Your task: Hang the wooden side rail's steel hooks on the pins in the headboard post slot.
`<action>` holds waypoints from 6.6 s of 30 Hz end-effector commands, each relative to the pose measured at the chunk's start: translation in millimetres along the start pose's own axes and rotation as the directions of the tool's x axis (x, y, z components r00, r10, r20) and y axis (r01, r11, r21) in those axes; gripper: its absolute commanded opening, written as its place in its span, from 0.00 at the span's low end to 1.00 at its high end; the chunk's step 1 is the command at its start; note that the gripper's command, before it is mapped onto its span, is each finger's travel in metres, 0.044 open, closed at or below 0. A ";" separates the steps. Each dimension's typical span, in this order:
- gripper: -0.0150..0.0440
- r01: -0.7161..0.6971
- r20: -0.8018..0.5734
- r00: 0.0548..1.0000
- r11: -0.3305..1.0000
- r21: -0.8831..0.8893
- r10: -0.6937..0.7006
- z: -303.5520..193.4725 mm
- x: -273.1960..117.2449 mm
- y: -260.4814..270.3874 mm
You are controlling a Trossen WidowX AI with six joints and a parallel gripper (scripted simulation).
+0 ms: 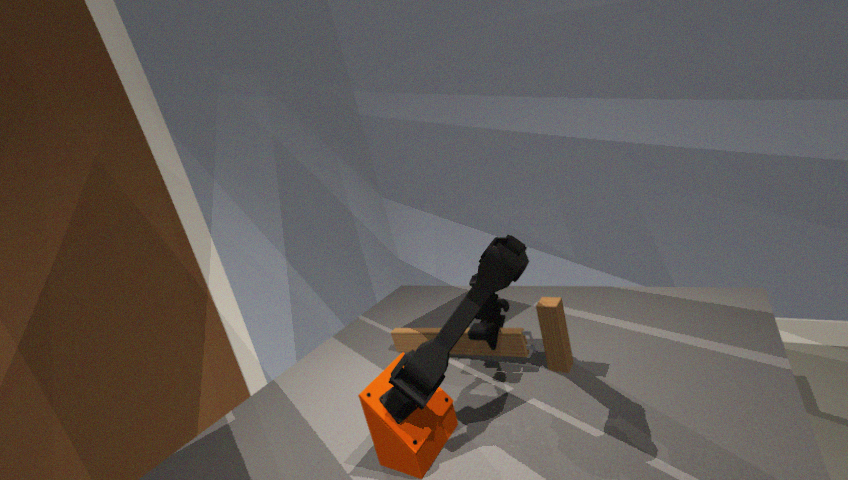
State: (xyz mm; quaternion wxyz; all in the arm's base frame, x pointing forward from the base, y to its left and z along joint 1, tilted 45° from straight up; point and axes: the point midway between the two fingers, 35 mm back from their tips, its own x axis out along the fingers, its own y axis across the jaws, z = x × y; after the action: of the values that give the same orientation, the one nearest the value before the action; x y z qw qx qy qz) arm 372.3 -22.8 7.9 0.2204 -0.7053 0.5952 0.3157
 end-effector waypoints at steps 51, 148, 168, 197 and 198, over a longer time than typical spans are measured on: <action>0.25 0.010 -0.003 1.000 1.000 -0.008 -0.010 -6.3 -3.7 -0.6; 0.25 0.010 -0.004 1.000 1.000 -0.008 -0.010 -17.1 -4.2 0.7; 0.25 0.010 -0.004 1.000 1.000 -0.008 -0.010 -19.4 -4.4 0.1; 0.25 0.010 -0.004 1.000 1.000 -0.008 -0.010 -22.4 -3.6 2.6; 0.25 0.010 -0.004 1.000 1.000 -0.008 -0.010 -22.5 -3.5 2.7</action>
State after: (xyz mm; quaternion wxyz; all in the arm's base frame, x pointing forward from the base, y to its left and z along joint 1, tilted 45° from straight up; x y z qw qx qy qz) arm 372.7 -38.0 23.0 0.2210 -0.7049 0.5947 0.3173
